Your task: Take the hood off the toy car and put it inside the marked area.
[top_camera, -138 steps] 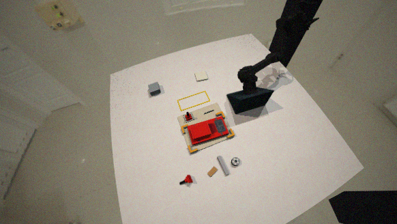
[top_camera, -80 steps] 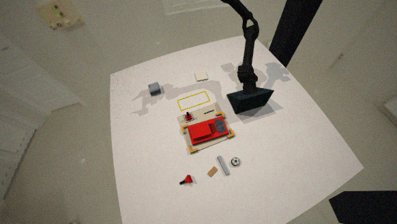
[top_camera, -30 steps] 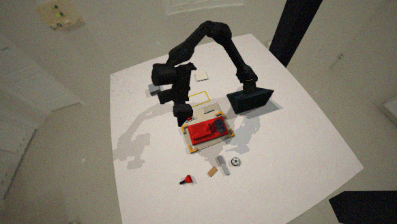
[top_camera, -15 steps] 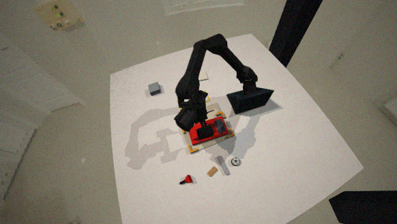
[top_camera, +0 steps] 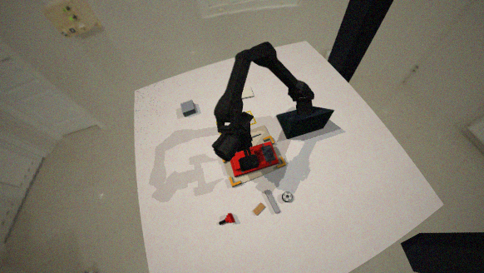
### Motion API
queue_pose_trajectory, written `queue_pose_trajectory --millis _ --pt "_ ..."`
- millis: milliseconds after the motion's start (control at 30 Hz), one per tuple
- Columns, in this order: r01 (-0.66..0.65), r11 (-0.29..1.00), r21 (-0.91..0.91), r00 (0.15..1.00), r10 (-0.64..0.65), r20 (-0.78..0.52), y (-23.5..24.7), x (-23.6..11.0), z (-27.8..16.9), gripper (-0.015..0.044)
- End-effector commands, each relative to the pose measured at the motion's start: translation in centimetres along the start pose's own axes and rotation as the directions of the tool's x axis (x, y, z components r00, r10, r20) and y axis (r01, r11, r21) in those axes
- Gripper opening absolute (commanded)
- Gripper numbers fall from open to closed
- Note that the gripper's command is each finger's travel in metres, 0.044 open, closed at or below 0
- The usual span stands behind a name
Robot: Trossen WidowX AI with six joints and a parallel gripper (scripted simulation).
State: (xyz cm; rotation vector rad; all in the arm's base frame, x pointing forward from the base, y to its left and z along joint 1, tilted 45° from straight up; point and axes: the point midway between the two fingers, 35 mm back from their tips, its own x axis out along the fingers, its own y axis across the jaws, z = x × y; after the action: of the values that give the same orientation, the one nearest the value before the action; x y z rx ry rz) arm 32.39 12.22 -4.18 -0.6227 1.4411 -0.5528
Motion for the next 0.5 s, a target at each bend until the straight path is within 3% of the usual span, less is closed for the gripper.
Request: queue_pose_trajectory --millis 0,467 --pt "0.01 1.0 -0.009 1.0 -0.01 -0.006 -0.1 0.7 -0.1 0.044" --pt "0.01 1.0 -0.008 1.0 -0.01 -0.005 0.0 2.0 0.1 0.044"
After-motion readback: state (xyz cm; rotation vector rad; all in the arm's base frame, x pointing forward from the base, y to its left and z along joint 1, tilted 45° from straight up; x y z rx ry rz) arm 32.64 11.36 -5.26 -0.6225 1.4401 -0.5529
